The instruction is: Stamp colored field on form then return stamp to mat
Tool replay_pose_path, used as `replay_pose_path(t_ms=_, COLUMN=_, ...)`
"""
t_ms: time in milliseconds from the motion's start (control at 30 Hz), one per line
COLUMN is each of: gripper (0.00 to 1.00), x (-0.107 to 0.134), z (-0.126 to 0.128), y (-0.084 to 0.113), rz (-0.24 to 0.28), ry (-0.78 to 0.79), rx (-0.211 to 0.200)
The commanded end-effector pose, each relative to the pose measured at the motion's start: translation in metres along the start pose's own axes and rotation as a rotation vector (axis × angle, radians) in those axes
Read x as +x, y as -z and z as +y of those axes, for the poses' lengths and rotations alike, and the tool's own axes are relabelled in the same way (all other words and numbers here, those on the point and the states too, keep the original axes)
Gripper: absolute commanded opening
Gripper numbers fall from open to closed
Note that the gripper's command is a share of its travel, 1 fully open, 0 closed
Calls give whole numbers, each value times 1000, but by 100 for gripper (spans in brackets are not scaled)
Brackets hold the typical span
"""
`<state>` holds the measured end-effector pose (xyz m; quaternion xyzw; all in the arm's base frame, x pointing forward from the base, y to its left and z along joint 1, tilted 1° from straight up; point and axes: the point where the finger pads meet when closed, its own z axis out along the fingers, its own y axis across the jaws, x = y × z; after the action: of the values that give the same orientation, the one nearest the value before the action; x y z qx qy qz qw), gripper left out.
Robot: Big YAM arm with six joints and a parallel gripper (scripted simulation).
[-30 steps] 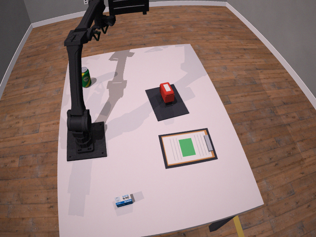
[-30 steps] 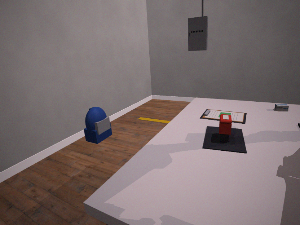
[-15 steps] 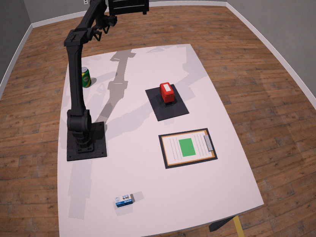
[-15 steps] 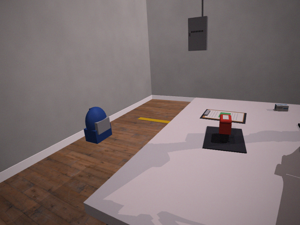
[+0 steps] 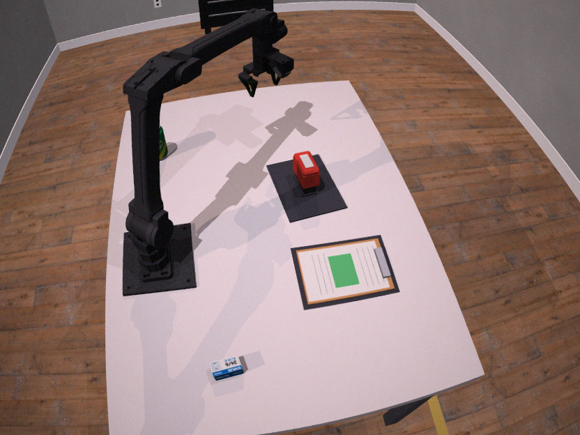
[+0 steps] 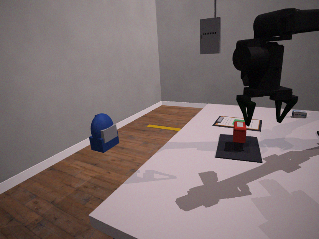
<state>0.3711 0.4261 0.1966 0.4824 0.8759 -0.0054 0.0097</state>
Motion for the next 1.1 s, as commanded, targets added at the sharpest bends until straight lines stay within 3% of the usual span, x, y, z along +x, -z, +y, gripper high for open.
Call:
replay_pose_path(t_ms=0, gripper=100, x=-74, z=2, y=3, rz=15, ry=-125, rx=-35)
replay_pose_path(t_ms=133, gripper=100, x=-178, z=-26, y=-13, rz=15, ry=-317, rx=-38)
replay_pose_path(t_ms=200, gripper=100, x=-212, z=-41, y=-19, rz=14, ry=-385, rx=-40)
replay_pose_path(t_ms=300, gripper=100, x=-240, z=-56, y=-25, rz=14, ry=-445, rx=-41)
replay_pose_path(t_ms=367, gripper=100, x=-240, z=-56, y=-25, rz=14, ry=-445, rx=-41)
replay_pose_path(t_ms=400, gripper=100, x=-233, z=-56, y=-44, rz=12, ry=-430, rx=-1)
replay_pose_path(t_ms=433, gripper=100, x=-235, z=-57, y=-45, rz=12, ry=-436, rx=-2)
replay_pose_path(t_ms=533, gripper=100, x=-237, z=-58, y=-45, rz=10, ry=-439, rx=-2)
replay_pose_path(t_ms=633, gripper=100, x=-249, z=-53, y=-28, rz=11, ry=-463, rx=-43)
replay_pose_path(t_ms=933, gripper=100, x=-239, z=-53, y=-32, rz=10, ry=-443, rx=-26)
replay_pose_path(t_ms=967, gripper=100, x=-241, z=-51, y=-26, rz=10, ry=-446, rx=-34)
replay_pose_path(t_ms=1033, gripper=100, x=-244, z=-48, y=7, rz=13, ry=-451, rx=-77)
replay_pose_path(t_ms=1067, gripper=100, x=-244, z=-48, y=16, rz=13, ry=-451, rx=-77)
